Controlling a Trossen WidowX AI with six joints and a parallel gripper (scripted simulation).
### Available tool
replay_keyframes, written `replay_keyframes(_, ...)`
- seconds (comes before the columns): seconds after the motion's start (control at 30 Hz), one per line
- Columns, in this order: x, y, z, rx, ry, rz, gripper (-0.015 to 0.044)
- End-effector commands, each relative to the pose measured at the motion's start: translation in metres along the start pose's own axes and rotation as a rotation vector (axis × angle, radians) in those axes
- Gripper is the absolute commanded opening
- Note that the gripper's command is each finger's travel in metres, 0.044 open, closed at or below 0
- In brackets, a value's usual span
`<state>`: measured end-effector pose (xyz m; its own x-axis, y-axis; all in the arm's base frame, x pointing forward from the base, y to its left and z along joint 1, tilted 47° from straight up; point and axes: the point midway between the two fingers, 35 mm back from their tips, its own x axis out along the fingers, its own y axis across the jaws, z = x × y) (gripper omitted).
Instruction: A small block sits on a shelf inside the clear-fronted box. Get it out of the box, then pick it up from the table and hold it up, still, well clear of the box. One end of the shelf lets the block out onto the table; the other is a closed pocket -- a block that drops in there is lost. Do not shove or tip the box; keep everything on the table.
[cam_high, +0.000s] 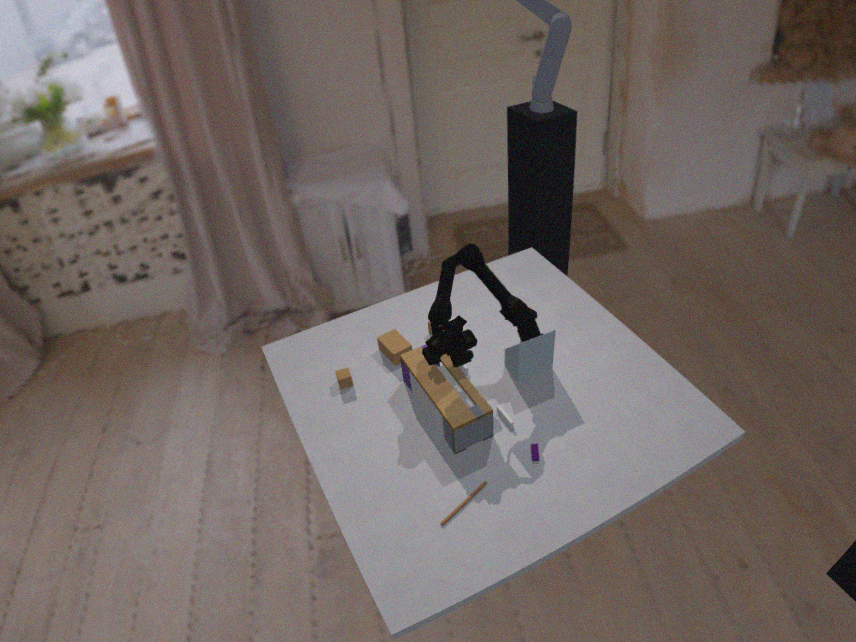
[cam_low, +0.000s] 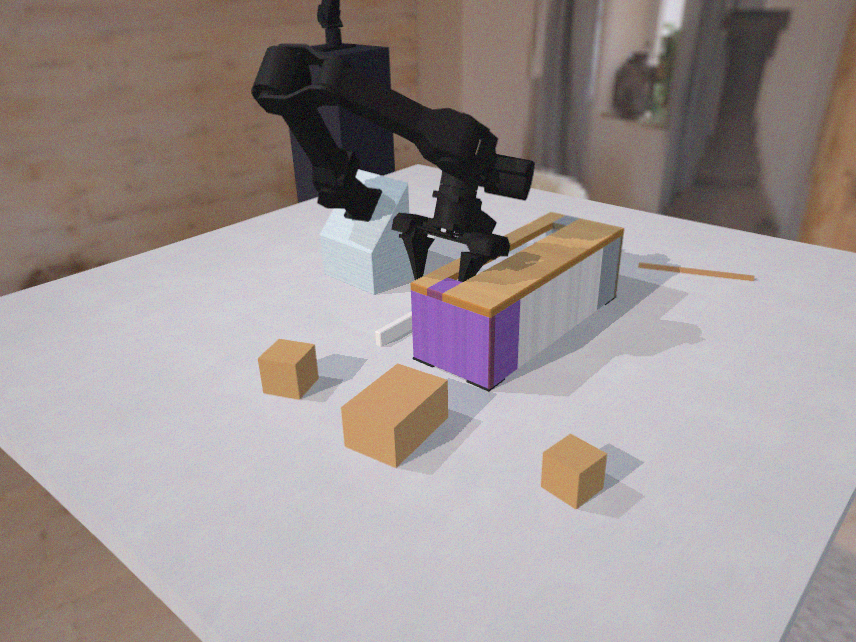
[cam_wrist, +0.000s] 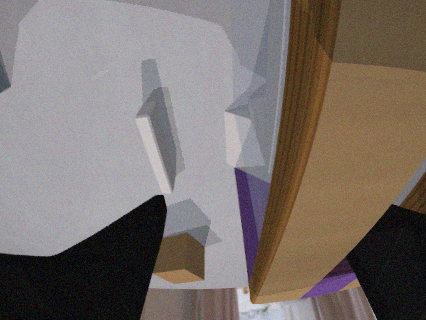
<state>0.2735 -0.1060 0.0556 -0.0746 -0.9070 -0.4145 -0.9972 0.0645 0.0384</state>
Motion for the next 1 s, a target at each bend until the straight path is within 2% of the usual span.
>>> replay_keyframes(0.0, 0.006, -0.004, -0.003, 0.032, 0.0, 0.007, 0.04)
replay_keyframes(0.47, 0.006, -0.004, -0.003, 0.032, 0.0, 0.007, 0.04)
replay_keyframes(0.73, -0.054, 0.0, -0.018, -0.001, -0.003, 0.0, 0.04)
replay_keyframes(0.97, -0.052, -0.001, -0.016, -0.008, 0.002, -0.01, 0.04)
